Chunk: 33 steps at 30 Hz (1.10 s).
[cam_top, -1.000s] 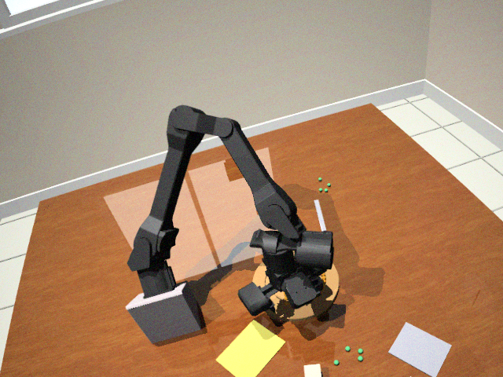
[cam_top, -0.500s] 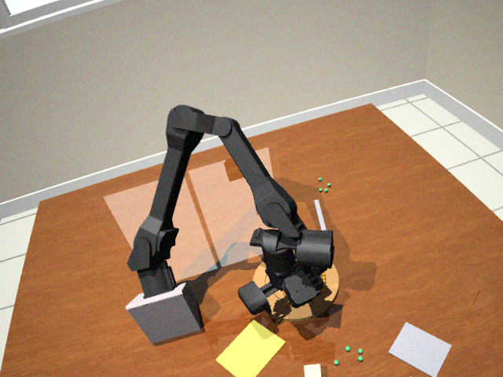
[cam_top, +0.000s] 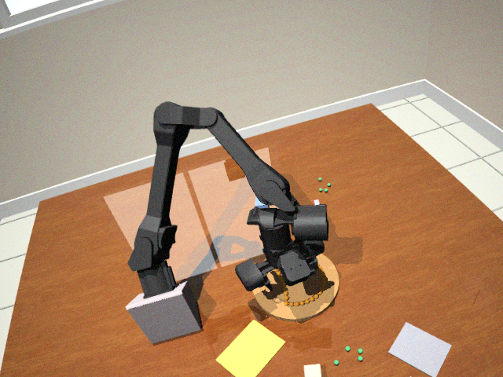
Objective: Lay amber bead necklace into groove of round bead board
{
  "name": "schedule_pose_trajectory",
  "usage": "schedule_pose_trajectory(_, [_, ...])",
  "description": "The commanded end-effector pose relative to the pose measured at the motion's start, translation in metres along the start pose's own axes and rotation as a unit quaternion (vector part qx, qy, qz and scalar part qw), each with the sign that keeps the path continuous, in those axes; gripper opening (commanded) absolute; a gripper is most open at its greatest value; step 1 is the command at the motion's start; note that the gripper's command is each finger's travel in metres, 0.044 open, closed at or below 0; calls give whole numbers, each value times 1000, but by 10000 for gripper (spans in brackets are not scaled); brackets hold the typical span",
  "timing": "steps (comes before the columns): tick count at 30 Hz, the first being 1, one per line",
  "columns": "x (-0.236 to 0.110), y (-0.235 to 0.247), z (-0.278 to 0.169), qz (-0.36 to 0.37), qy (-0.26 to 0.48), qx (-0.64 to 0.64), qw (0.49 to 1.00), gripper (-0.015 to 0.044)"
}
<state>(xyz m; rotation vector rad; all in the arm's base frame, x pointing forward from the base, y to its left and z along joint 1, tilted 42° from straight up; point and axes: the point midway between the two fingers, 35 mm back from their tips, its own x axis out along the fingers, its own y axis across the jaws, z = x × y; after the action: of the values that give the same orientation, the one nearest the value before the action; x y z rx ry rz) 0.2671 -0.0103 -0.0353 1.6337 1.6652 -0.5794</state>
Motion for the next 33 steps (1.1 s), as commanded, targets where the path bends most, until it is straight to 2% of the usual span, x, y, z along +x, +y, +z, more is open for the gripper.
schedule_pose_trajectory(1, [-8, 6, -30, -1, 5, 24, 1000, 151])
schedule_pose_trajectory(3, [-13, 8, -45, -1, 6, 36, 999, 120])
schedule_pose_trajectory(10, [-16, 9, -56, -1, 7, 44, 999, 120])
schedule_pose_trajectory(16, [0, 9, -56, -1, 7, 44, 999, 120])
schedule_pose_trajectory(20, [-6, 11, -54, 1, 3, 42, 999, 120])
schedule_pose_trajectory(33, [14, 10, -56, -1, 6, 43, 999, 120])
